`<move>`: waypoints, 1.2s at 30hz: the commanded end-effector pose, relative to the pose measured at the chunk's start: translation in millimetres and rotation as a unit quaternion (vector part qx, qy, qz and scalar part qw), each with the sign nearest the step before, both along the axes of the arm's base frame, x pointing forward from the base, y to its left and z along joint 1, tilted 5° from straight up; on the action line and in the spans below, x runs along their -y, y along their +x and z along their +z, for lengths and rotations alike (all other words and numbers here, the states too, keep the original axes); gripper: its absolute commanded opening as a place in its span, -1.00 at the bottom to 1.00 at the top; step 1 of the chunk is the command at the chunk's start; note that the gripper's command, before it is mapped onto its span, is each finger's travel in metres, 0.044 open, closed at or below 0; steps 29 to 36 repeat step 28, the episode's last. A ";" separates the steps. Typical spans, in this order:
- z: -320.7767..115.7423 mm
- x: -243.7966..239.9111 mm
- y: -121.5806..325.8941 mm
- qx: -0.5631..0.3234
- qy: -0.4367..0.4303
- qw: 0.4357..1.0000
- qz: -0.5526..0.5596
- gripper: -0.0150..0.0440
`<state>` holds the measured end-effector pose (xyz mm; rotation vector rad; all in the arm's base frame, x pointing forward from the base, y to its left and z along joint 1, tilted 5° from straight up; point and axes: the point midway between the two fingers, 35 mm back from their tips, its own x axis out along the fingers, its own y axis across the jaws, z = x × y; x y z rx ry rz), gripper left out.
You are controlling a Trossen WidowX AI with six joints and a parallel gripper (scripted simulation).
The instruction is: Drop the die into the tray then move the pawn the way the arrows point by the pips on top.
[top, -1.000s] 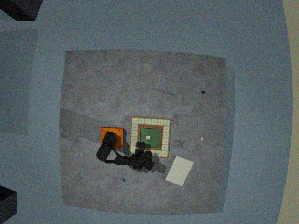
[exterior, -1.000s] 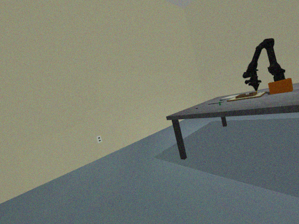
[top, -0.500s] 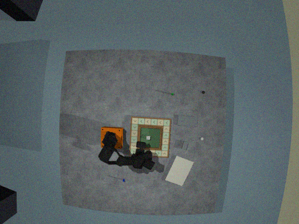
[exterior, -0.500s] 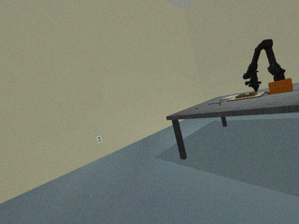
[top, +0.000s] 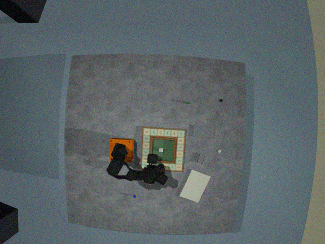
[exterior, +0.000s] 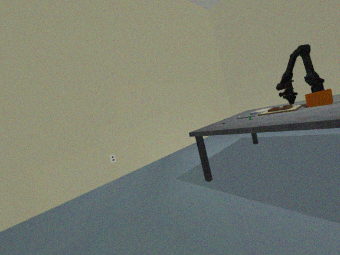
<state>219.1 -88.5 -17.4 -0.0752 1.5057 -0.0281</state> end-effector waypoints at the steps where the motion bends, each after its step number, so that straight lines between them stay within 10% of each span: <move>1: 35.5 -0.5 2.4 0.008 -0.001 1.000 0.001 0.75; 4: 43.7 -1.3 0.9 0.007 -0.001 1.000 0.001 1.00; 20: 111.3 -111.9 -53.4 0.003 0.002 0.999 0.047 1.00; 36: 107.3 -108.9 -48.3 0.001 0.005 0.999 0.048 1.00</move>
